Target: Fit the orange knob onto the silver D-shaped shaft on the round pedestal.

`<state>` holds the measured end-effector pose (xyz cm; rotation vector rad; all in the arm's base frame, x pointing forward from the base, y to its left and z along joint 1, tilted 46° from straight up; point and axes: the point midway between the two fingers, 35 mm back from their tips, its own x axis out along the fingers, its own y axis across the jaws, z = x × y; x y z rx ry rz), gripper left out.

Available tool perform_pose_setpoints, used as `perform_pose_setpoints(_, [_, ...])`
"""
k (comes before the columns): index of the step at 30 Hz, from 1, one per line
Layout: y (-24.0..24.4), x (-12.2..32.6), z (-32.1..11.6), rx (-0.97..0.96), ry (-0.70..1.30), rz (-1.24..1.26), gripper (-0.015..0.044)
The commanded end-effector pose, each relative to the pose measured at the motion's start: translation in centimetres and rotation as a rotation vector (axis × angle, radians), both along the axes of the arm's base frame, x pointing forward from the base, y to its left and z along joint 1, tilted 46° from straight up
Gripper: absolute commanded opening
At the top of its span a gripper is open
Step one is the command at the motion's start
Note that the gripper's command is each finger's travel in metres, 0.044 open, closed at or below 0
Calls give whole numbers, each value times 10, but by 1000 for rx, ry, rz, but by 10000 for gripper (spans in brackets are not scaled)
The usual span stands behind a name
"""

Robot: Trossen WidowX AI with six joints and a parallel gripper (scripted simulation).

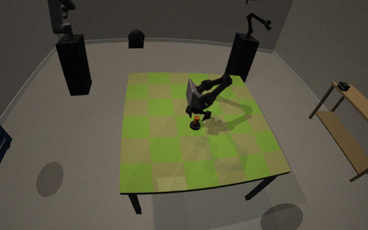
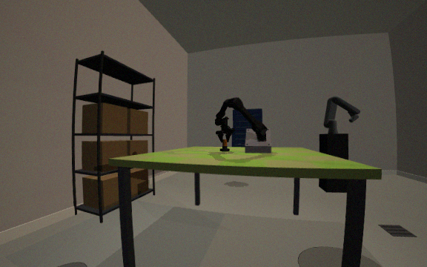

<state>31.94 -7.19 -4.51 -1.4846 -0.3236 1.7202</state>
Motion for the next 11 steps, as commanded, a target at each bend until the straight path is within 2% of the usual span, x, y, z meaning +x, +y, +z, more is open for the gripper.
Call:
perform_pose_setpoints(1, [-45,-2,42,-15,-19,-11,440])
perform_pose_setpoints(11, [-53,-2,48,-15,-19,-10,440])
